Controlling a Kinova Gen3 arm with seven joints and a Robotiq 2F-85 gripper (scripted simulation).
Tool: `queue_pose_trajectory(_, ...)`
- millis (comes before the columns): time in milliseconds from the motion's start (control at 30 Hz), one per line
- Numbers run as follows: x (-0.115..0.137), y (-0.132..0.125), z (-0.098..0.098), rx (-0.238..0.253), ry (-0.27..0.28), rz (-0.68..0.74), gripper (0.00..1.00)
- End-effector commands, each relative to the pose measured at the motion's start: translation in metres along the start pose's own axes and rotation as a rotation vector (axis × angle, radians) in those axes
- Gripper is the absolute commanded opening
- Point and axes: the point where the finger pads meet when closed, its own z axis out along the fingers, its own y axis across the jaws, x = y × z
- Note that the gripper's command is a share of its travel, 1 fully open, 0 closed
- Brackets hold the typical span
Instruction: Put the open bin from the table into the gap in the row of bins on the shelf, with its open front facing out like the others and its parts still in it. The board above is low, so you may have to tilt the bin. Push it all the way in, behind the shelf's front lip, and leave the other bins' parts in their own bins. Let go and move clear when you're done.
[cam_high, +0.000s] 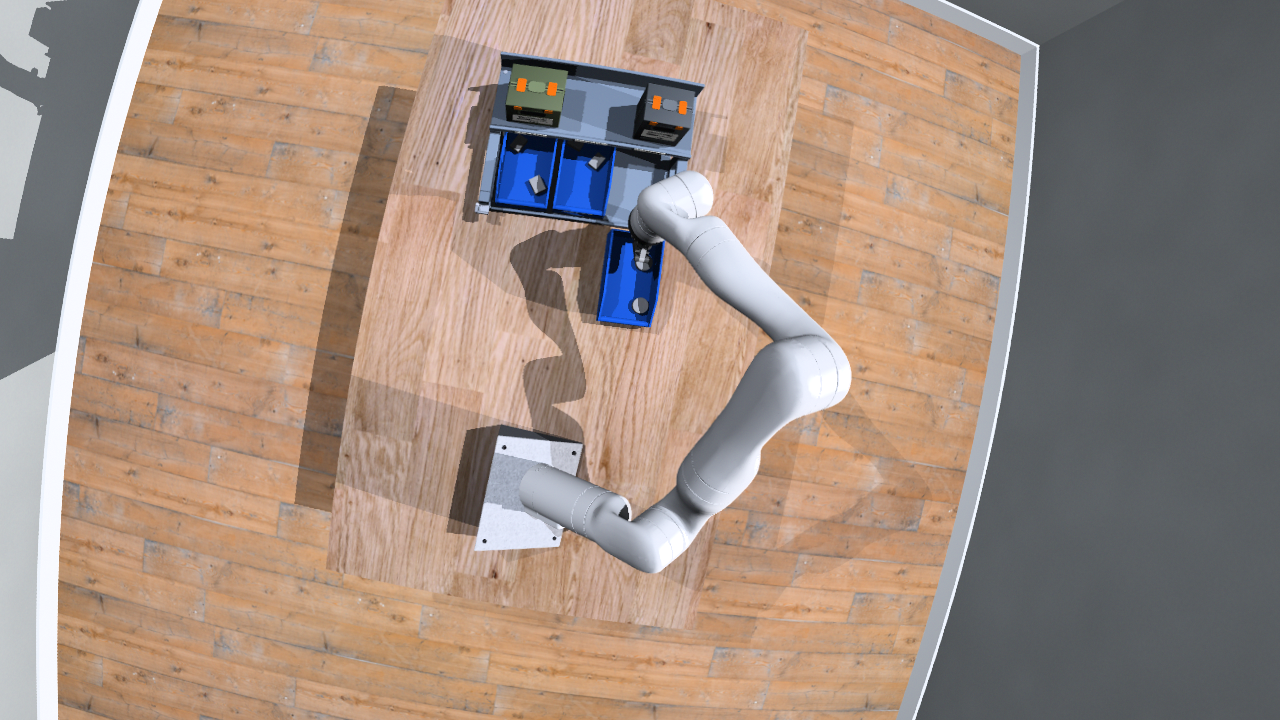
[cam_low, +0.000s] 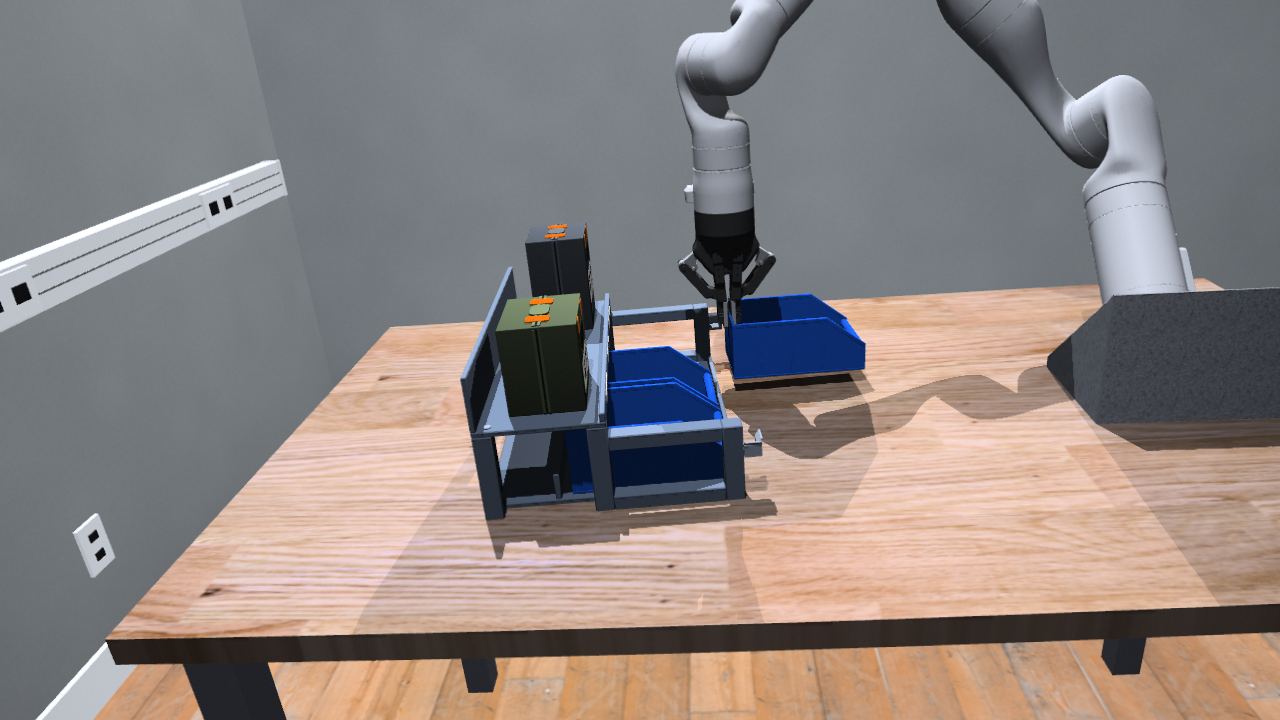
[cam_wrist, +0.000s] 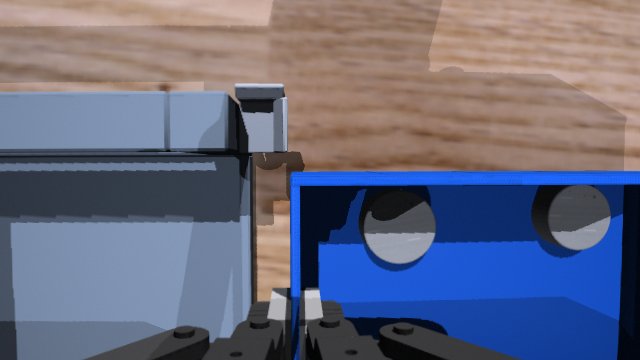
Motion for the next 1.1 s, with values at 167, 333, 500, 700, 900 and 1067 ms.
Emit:
queue_pose_trajectory(167,0.0,-0.001,-0.001,0.002,-0.001,0.0,0.1)
queue_pose_trajectory(333,0.0,-0.009,-0.001,0.002,-0.001,0.0,0.1)
queue_pose_trajectory(500,0.0,-0.011,-0.001,0.002,-0.001,0.0,0.1)
queue_pose_trajectory(700,0.0,-0.011,-0.001,0.002,-0.001,0.0,0.1)
queue_pose_trajectory(900,0.0,-0.018,-0.001,0.002,-0.001,0.0,0.1)
queue_pose_trajectory(1067,0.0,-0.02,-0.001,0.002,-0.001,0.0,0.1)
